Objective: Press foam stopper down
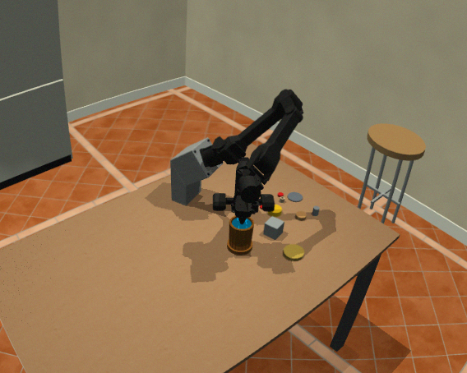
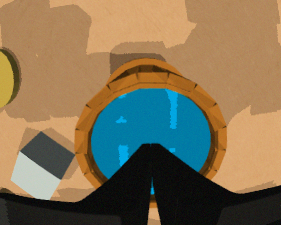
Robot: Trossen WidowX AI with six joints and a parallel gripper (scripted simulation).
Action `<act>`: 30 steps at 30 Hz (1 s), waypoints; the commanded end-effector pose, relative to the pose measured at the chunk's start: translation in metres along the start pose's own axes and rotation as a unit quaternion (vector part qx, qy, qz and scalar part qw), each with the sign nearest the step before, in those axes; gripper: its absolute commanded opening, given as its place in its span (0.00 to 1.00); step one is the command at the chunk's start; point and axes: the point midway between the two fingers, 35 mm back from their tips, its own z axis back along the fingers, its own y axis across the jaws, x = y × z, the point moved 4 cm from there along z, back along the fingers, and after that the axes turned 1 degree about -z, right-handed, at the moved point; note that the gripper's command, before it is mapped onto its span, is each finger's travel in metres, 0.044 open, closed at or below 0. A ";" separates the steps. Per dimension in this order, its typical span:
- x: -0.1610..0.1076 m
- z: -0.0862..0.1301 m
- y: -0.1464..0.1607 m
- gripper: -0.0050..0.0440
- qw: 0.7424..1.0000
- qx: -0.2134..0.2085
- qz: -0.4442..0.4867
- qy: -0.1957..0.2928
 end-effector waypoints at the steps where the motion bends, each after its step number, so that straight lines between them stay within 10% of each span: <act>1: -0.002 -0.001 0.000 0.10 1.000 -0.002 0.000 0.002; 14: 0.000 0.002 -0.001 0.10 1.000 -0.004 0.001 0.002; 30: 0.028 0.073 -0.010 0.10 0.997 -0.030 0.052 -0.046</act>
